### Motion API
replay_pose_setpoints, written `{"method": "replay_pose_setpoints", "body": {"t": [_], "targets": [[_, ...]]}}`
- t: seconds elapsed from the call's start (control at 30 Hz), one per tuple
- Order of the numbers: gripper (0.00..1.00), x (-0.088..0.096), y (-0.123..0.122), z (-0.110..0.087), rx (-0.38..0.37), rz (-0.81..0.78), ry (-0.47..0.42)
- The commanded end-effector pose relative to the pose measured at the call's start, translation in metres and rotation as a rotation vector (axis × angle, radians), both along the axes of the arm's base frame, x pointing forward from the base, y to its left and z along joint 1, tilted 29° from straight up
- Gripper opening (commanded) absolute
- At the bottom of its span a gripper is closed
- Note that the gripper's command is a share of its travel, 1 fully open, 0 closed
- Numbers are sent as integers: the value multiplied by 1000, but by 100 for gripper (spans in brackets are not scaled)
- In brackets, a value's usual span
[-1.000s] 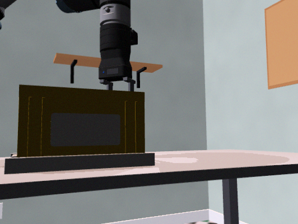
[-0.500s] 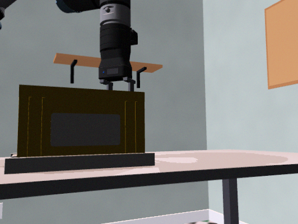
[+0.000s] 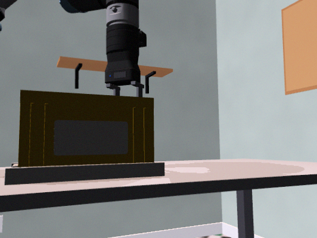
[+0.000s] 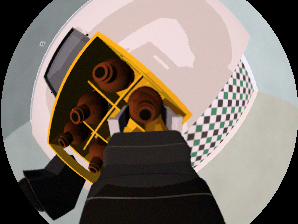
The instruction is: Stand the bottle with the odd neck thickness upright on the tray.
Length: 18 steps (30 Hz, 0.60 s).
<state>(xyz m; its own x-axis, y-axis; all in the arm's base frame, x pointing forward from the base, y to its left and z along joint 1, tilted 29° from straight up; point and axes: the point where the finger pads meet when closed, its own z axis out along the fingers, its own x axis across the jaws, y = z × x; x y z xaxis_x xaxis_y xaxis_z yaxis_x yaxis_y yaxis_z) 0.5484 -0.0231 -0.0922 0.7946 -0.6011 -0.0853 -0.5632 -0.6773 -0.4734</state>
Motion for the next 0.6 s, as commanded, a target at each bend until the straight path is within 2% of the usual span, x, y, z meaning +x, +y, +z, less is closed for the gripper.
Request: {"method": "replay_pose_setpoints", "body": {"t": [0.0, 0.2, 0.57], "targets": [[100, -1, -3, 6, -1, 0, -1], [100, -3, -7, 13, -1, 0, -1], [100, -11, -22, 44, -1, 0, -1]]}}
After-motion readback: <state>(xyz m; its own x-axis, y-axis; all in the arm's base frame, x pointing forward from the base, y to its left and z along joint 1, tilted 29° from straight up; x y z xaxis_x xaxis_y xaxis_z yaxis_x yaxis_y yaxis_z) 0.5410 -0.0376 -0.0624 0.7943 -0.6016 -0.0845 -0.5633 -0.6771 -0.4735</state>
